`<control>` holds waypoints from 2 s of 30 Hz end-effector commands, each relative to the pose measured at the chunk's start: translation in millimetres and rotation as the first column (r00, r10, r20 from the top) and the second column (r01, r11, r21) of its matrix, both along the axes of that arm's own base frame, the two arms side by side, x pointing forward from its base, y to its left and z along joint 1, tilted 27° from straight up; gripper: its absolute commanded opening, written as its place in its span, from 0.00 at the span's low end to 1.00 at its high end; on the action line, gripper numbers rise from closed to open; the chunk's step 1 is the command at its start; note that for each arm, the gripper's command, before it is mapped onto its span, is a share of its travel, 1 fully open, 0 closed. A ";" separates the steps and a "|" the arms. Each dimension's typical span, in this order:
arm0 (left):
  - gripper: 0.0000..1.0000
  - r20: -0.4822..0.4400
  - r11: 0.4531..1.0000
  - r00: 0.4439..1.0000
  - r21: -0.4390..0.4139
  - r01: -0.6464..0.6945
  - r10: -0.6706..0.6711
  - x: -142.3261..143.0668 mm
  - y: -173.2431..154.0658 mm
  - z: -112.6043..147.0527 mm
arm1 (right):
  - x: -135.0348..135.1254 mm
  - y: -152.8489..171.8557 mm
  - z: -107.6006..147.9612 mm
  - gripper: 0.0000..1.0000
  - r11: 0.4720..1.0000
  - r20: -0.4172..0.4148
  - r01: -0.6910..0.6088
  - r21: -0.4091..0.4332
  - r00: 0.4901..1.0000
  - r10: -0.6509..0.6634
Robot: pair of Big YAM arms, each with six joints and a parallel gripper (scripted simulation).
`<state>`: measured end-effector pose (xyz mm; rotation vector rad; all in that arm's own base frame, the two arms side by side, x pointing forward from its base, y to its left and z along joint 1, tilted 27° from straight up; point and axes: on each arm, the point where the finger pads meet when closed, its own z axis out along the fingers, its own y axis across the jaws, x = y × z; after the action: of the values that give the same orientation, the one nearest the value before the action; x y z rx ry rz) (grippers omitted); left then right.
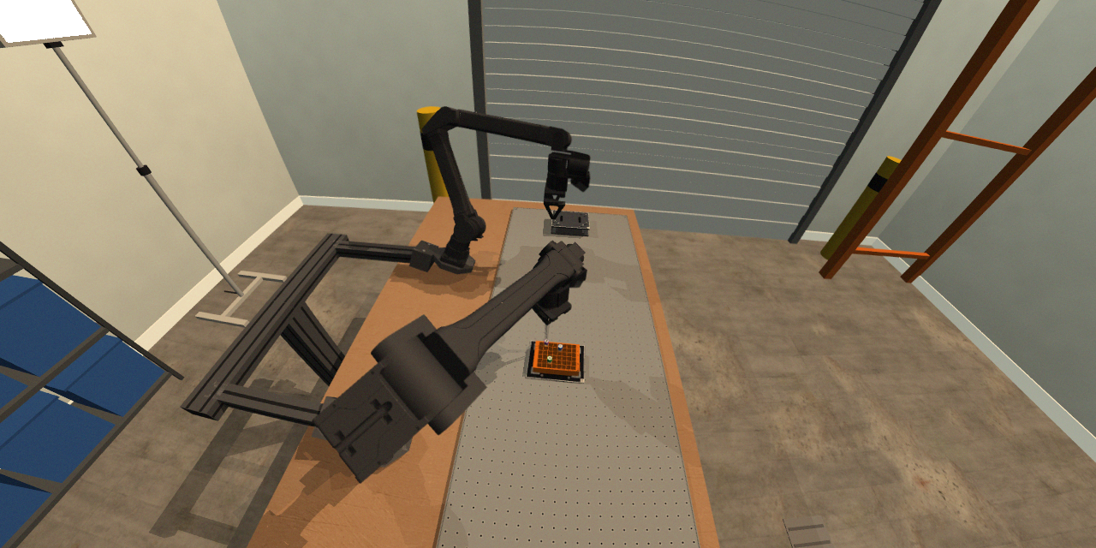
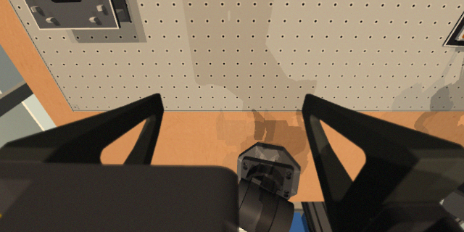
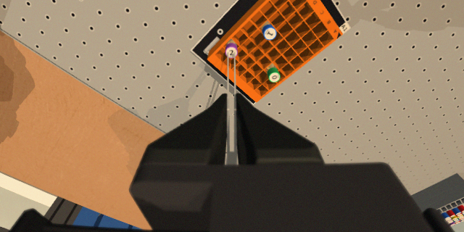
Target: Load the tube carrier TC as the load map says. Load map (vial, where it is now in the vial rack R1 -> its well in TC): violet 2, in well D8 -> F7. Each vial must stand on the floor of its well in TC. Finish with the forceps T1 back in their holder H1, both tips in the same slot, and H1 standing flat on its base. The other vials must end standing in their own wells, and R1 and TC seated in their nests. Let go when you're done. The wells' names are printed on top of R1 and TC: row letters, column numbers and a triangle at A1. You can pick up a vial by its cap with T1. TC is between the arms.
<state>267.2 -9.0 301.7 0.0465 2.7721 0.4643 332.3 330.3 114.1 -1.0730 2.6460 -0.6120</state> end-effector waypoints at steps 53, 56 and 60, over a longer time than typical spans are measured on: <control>1.00 0.032 1.000 0.999 -0.010 -0.004 0.005 5.1 -1.7 12.9 | 4.3 14.0 18.1 0.07 1.000 0.020 0.004 0.022 1.000 -0.005; 1.00 0.032 1.000 0.999 -0.010 -0.004 0.005 5.1 -1.7 12.9 | 2.5 20.5 27.3 0.07 0.999 0.030 -0.005 0.037 1.000 0.004; 1.00 0.032 1.000 0.999 -0.010 -0.004 0.005 5.1 -1.7 12.9 | 3.8 19.0 32.8 0.07 0.999 0.034 0.001 0.043 0.999 -0.003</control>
<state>267.2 -9.0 301.7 0.0465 2.7721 0.4643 328.0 332.4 119.6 -1.0832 2.6488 -0.6221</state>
